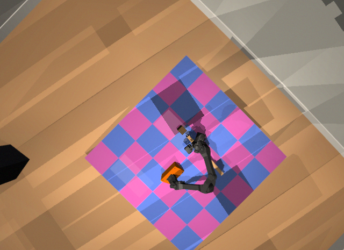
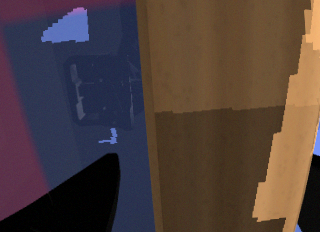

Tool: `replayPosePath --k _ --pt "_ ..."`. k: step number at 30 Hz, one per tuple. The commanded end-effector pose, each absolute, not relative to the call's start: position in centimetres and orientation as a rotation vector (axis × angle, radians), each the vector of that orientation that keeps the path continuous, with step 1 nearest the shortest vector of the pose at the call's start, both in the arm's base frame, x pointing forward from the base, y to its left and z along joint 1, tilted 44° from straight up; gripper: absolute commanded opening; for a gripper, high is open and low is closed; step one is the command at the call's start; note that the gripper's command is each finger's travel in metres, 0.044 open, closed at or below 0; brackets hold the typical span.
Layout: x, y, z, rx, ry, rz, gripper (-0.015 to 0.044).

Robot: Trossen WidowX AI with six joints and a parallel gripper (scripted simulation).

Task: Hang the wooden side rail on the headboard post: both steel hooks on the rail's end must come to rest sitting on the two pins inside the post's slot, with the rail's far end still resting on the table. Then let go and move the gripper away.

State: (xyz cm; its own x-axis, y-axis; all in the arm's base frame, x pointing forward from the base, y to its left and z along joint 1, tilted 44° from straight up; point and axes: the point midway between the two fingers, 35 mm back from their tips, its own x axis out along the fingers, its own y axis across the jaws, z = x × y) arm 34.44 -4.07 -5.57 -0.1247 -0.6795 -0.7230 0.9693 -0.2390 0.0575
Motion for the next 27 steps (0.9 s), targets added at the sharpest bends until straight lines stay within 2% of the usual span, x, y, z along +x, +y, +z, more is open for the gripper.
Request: replayPosePath --k 1,4,10,13,27 --pt "34.45 -4.16 -5.6 0.76 0.52 -1.676 0.0204" --pt "34.45 -4.16 -5.6 0.76 0.52 -1.676 0.0125" --pt "34.45 -4.16 -5.6 0.76 0.52 -1.676 0.0085" --pt "34.45 -4.16 -5.6 0.76 0.52 -1.676 0.0006" --pt "34.83 -4.2 -5.54 0.728 0.554 -1.659 0.0"
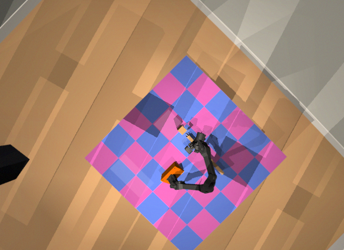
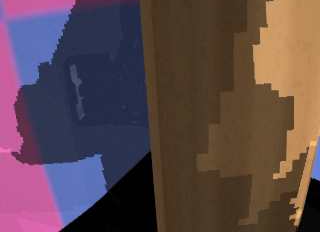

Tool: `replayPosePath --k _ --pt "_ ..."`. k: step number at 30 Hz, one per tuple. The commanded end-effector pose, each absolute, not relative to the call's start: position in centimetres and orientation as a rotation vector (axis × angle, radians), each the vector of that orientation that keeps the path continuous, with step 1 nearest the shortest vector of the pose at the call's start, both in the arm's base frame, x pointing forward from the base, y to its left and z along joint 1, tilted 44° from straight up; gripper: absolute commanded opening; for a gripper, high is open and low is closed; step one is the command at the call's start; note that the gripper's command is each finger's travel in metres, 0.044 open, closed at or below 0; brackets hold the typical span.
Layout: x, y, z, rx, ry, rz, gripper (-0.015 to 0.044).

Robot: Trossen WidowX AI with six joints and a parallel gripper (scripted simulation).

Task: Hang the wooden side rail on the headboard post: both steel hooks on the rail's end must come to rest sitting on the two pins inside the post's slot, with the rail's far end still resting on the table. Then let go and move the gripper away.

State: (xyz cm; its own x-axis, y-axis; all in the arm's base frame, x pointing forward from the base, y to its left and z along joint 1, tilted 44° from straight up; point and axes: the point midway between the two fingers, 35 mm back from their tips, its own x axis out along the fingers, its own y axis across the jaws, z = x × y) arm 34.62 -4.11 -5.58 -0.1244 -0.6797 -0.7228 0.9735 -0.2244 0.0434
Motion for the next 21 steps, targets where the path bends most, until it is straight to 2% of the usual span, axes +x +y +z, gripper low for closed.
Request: replayPosePath --k 1,21 --pt "34.88 -4.2 -5.53 0.728 0.554 -1.659 0.0" --pt "34.78 -4.07 -5.5 0.728 0.555 -1.659 0.0"
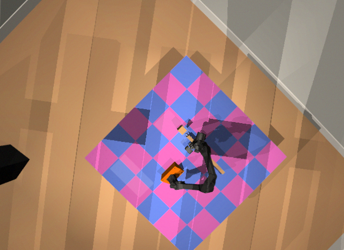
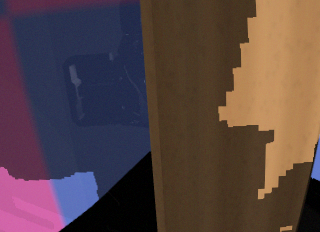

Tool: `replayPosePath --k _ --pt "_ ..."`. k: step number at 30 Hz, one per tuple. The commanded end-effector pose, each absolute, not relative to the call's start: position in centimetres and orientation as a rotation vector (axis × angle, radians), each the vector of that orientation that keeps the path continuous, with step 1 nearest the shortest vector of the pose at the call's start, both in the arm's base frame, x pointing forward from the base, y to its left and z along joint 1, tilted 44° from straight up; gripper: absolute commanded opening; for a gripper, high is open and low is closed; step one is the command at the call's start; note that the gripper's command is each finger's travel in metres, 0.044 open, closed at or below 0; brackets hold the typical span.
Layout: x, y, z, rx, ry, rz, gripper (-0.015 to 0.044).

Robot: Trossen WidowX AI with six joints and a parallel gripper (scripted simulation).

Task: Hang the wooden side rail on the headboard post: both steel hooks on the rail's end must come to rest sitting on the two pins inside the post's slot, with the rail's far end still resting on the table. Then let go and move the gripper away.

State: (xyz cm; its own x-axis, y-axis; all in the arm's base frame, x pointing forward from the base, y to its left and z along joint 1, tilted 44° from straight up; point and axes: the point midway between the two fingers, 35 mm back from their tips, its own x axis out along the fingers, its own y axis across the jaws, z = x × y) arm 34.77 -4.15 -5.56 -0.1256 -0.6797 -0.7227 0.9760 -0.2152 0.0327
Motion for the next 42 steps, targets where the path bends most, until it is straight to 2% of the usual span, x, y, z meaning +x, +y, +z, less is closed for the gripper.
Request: replayPosePath --k 1,42 --pt "34.78 -4.06 -5.49 0.728 0.555 -1.659 0.0" --pt "34.86 -3.59 -5.0 0.728 0.555 -1.659 0.0"
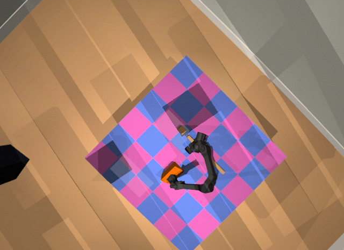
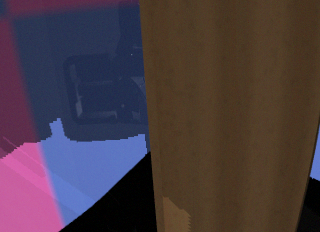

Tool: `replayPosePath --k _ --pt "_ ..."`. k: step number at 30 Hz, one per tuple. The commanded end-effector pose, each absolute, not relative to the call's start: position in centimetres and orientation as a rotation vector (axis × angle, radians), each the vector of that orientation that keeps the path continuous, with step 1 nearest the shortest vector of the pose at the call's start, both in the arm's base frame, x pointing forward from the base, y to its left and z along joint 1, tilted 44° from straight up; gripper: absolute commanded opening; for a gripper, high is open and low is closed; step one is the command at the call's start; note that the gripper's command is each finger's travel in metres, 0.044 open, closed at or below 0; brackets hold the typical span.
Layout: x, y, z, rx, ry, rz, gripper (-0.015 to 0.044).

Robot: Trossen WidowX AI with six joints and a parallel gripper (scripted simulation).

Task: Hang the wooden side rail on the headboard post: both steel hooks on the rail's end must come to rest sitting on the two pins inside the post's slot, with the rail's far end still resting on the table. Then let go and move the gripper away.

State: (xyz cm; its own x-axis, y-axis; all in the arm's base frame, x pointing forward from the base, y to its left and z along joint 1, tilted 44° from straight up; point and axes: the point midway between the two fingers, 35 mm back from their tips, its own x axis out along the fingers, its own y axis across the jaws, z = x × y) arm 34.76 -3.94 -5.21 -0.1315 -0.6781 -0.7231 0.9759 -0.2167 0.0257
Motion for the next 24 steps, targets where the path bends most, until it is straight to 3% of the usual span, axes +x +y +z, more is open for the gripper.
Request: replayPosePath --k 1,24 --pt "34.86 -3.58 -4.99 0.728 0.555 -1.659 0.0" --pt "34.91 -3.32 -4.71 0.729 0.555 -1.659 0.0"
